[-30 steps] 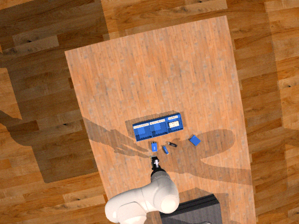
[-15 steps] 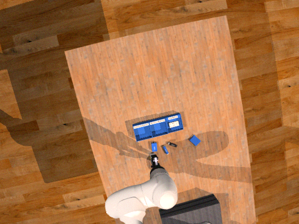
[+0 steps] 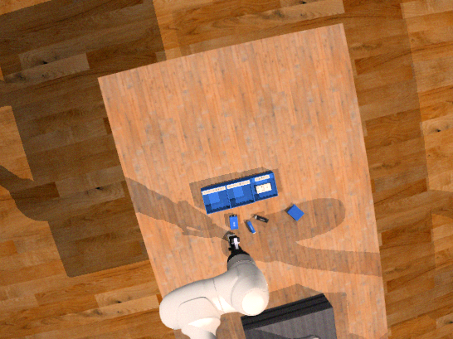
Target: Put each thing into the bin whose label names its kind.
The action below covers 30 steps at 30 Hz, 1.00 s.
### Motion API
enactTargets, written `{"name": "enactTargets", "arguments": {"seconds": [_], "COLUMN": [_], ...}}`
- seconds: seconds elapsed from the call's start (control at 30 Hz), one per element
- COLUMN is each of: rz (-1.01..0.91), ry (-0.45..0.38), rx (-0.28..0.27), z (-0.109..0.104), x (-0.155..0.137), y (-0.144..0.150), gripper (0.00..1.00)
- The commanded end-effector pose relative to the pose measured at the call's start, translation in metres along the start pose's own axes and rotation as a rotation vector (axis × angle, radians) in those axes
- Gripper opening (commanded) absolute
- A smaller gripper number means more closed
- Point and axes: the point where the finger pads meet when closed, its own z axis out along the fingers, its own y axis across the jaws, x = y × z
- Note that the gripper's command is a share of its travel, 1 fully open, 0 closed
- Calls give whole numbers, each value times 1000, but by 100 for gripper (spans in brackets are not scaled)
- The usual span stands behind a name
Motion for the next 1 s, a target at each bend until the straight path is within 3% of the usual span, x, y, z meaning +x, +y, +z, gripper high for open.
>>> {"name": "enactTargets", "arguments": {"seconds": [0.0, 0.97], "rz": [0, 0], "ry": [0, 0], "rx": [0, 0], "z": [0, -3], "x": [0, 0], "y": [0, 0], "gripper": [6, 6]}}
